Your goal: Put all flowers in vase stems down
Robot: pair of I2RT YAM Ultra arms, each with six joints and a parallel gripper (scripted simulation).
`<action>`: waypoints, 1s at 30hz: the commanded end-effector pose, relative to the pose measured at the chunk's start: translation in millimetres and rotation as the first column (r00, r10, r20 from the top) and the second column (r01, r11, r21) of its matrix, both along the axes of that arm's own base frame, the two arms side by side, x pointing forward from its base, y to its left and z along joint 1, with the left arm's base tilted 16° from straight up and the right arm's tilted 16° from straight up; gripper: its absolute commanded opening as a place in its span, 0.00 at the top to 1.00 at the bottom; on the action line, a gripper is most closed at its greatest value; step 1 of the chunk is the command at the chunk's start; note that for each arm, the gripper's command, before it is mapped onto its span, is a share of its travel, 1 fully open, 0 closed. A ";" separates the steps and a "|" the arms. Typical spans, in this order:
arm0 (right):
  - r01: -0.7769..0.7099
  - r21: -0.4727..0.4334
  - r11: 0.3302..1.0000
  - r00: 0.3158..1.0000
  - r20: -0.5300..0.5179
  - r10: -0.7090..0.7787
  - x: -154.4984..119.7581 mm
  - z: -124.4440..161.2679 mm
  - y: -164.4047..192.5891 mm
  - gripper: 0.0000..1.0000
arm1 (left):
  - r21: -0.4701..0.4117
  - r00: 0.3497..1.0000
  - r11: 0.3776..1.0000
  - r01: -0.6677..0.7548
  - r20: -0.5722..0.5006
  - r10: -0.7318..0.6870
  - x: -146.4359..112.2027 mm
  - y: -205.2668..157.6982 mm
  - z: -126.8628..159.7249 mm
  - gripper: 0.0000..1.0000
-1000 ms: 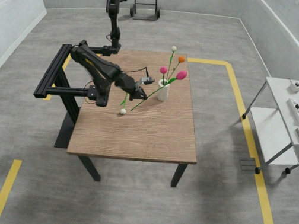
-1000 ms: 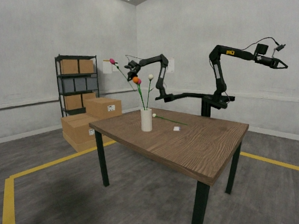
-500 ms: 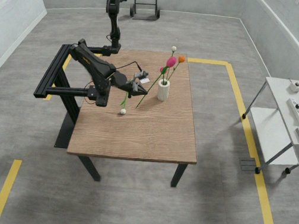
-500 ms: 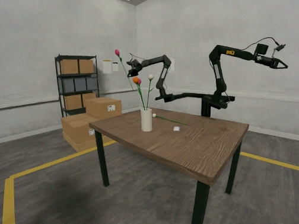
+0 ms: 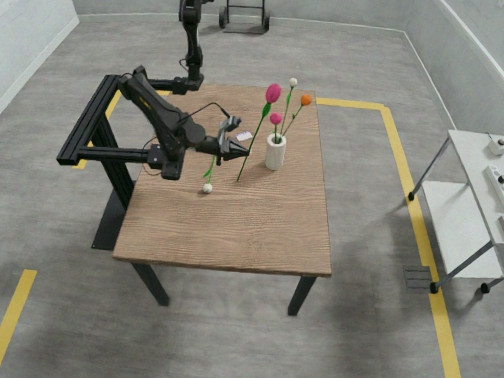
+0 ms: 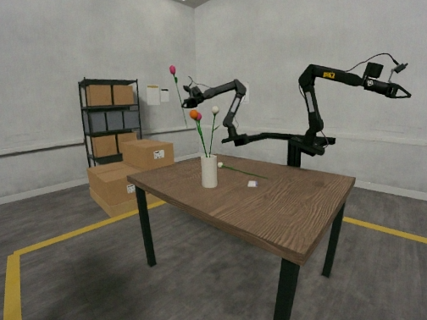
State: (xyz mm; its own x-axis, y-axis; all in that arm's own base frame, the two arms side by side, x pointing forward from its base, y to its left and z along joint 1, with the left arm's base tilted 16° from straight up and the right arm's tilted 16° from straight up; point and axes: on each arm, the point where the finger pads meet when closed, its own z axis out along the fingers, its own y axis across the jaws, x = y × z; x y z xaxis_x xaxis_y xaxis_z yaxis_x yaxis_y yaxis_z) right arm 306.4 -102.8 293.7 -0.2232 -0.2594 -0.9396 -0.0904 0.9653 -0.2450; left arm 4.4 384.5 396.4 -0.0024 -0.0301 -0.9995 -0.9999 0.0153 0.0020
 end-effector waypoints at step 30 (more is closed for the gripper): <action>-0.079 -0.003 0.997 0.965 0.252 0.077 -2.0 22.4 3.5 1.00 | 0.032 1.000 0.999 -0.007 0.005 0.007 -1.1 -2.0 8.6 0.70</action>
